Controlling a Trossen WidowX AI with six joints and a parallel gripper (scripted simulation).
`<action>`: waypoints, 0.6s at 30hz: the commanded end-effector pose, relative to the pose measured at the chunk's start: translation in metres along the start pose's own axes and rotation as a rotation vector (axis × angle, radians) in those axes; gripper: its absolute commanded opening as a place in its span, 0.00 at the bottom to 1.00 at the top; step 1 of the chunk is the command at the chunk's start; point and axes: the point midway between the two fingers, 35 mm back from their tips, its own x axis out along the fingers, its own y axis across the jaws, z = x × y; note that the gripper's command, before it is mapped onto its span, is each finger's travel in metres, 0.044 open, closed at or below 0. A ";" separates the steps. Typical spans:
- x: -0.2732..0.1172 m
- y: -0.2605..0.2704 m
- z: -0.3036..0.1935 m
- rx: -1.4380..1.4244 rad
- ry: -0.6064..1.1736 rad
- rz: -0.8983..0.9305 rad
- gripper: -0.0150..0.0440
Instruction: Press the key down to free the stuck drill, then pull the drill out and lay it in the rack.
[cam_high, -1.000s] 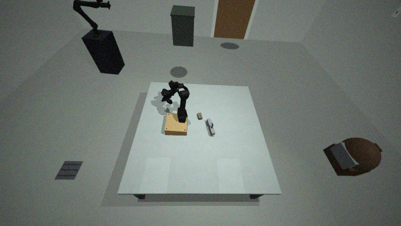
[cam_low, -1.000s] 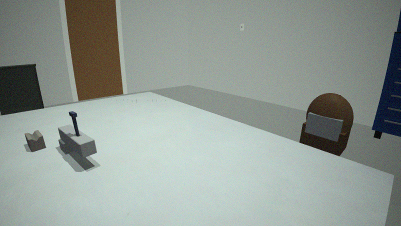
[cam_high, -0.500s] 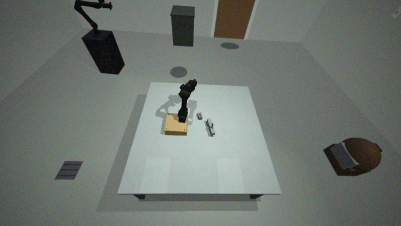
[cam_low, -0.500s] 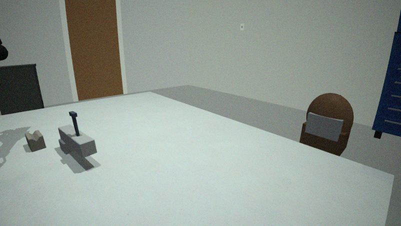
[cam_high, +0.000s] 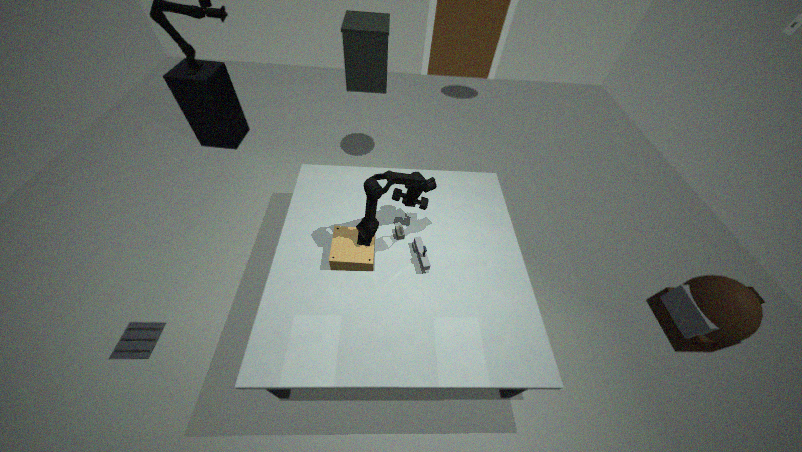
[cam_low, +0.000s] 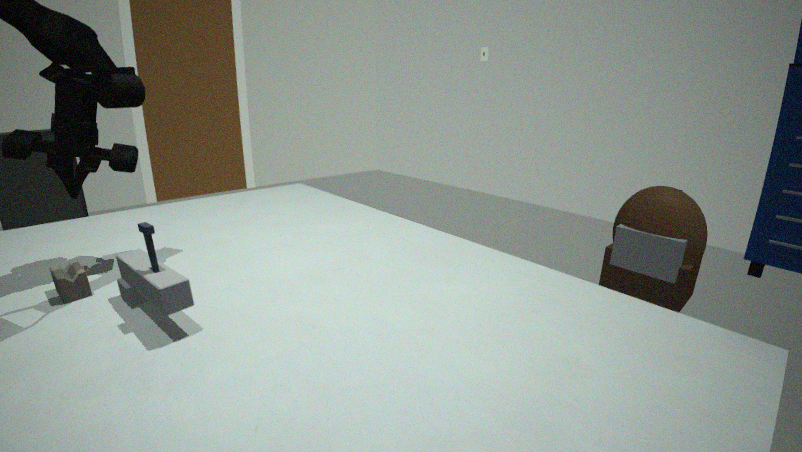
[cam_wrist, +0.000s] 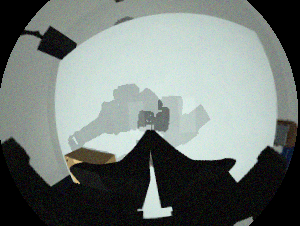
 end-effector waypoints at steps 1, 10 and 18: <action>-0.020 -0.040 -0.034 0.238 0.022 -0.088 0.25; -0.083 -0.106 -0.157 0.856 0.077 -0.309 0.25; -0.115 -0.111 -0.229 1.164 0.111 -0.408 0.25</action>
